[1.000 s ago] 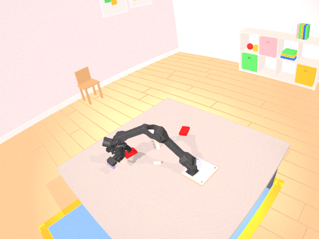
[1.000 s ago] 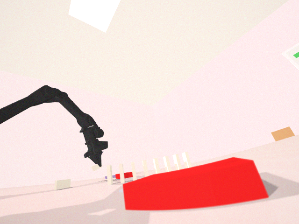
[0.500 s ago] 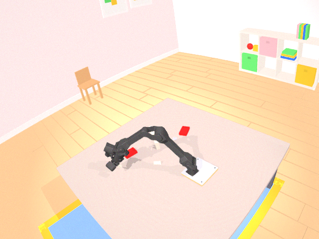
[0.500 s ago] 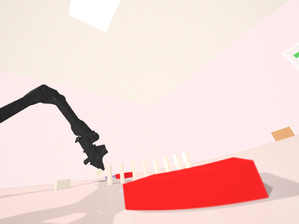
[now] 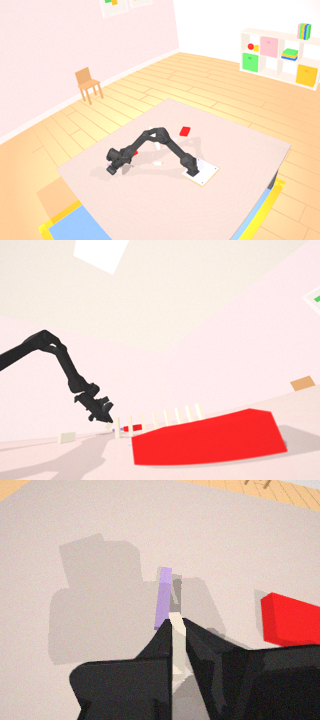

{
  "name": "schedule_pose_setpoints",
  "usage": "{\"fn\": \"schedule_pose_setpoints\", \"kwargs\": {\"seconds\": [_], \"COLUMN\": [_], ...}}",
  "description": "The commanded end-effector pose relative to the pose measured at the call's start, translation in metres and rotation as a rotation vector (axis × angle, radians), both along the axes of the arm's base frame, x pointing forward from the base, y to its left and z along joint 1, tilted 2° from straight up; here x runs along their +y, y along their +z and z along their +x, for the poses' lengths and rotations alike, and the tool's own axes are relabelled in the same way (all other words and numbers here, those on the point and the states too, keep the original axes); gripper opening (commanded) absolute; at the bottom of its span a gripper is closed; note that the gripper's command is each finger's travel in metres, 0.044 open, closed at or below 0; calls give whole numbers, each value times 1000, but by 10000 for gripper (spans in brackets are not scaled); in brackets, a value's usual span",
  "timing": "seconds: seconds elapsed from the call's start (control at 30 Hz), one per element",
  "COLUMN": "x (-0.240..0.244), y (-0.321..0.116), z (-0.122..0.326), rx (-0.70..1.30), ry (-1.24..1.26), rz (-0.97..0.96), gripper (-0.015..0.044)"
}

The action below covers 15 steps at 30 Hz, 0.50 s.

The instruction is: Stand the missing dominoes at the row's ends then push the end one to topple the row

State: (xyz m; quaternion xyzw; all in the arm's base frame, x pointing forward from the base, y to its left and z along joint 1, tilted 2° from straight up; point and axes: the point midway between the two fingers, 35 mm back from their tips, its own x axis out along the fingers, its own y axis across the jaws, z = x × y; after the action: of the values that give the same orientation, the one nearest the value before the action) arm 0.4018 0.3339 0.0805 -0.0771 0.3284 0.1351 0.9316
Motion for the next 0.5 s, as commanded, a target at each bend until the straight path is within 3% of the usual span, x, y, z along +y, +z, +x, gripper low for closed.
{"fn": "schedule_pose_setpoints", "kwargs": {"seconds": [0.0,0.47], "x": [1,-5], "y": [3,7], "z": [-2,-17], "rx": [-81,-288], "ry": [-3,-30], "rz": [13,59], "gripper": [26,26]}}
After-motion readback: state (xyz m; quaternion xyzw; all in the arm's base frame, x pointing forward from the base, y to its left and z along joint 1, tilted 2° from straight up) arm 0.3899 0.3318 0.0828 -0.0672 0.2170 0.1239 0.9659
